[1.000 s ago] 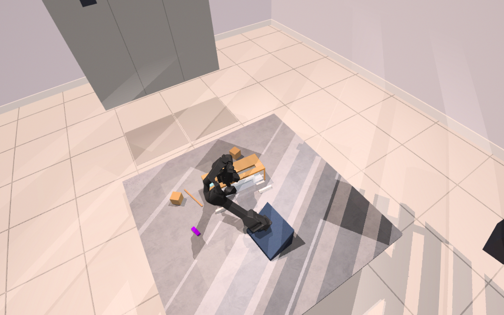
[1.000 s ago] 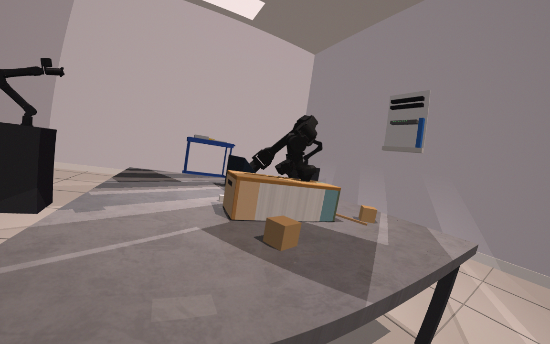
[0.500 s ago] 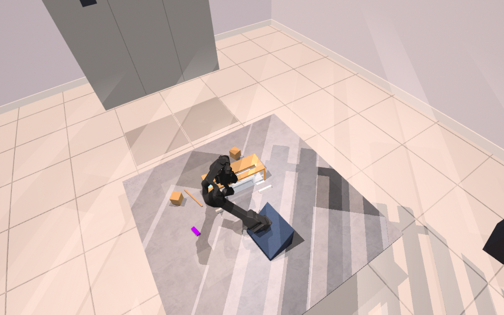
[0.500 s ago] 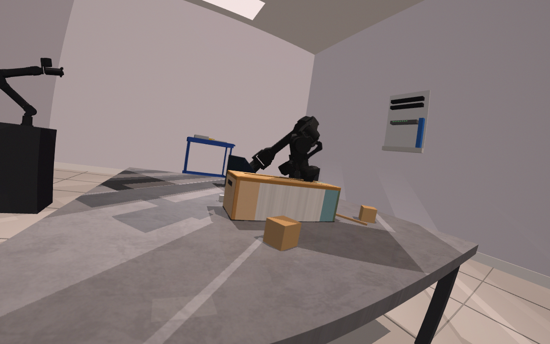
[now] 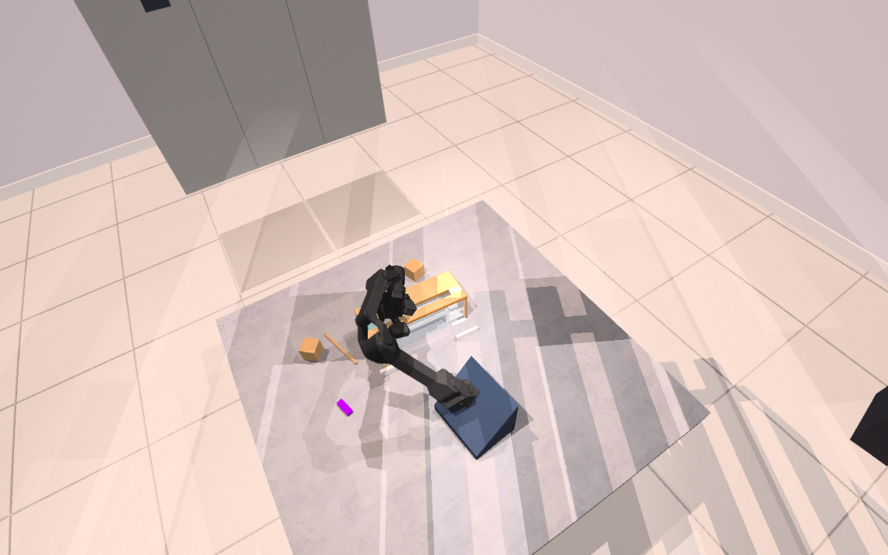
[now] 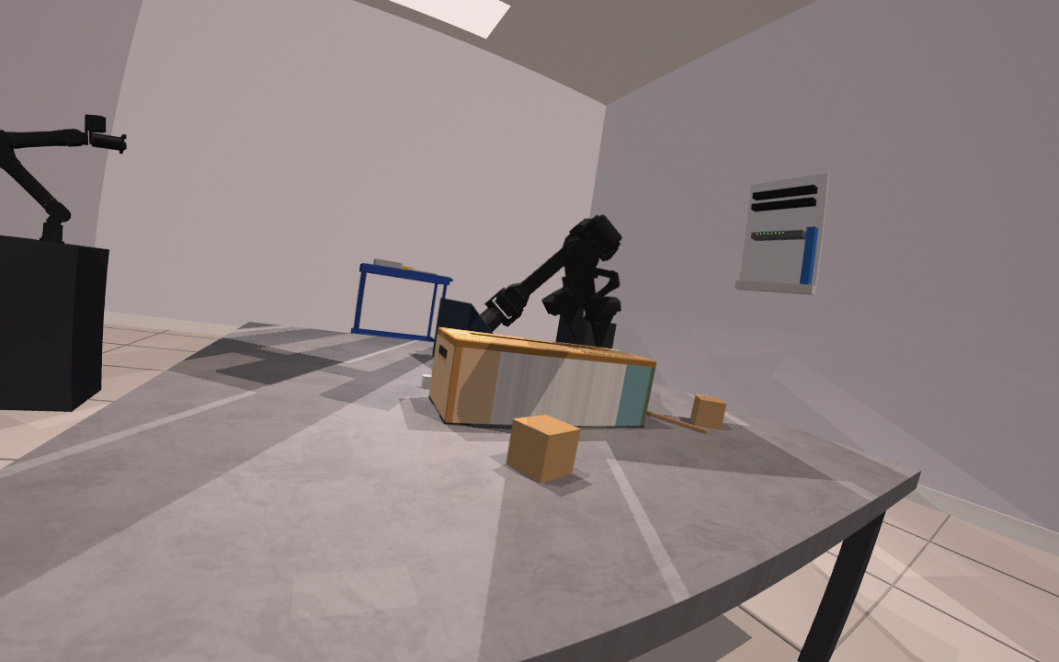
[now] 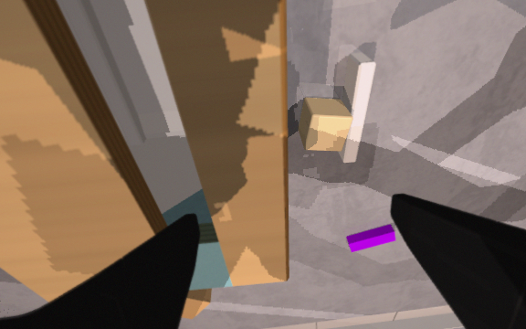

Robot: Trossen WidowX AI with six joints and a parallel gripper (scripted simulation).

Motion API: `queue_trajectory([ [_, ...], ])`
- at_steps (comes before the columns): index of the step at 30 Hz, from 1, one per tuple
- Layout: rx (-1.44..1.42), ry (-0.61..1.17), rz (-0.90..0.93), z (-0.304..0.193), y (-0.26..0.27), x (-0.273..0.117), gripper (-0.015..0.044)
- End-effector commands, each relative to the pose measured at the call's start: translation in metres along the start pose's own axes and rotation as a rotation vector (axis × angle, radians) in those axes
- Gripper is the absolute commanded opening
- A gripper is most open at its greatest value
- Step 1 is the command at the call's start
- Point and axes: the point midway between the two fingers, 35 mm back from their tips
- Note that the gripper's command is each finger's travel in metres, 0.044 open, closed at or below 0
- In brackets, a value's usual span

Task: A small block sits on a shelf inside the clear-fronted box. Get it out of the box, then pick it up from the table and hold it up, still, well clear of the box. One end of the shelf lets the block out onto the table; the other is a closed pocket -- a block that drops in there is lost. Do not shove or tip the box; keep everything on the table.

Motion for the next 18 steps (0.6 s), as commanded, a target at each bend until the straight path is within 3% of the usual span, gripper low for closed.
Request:
queue_trajectory([
  [1, -0.006, -0.006, -0.001, -0.004, -0.001, -0.017, 0.0400],
  [5, 0.002, 0.000, 0.005, -0.003, 0.000, -0.013, 0.0400],
  [7, -0.075, -0.008, 0.008, -0.003, -0.001, -0.012, 0.0348],
  [10, -0.406, -0.045, 0.014, -0.007, -0.005, -0.012, 0.0285],
  [18, -1.340, -0.162, -0.019, -0.016, -0.015, -0.011, 0.0285],
])
Point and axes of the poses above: the point midway between the two fingers, 35 mm back from their tips, its own x axis out along the fingers, its own y axis across the jaws, z = x × y, and after that the axes turned 2 degrees about x, right-handed
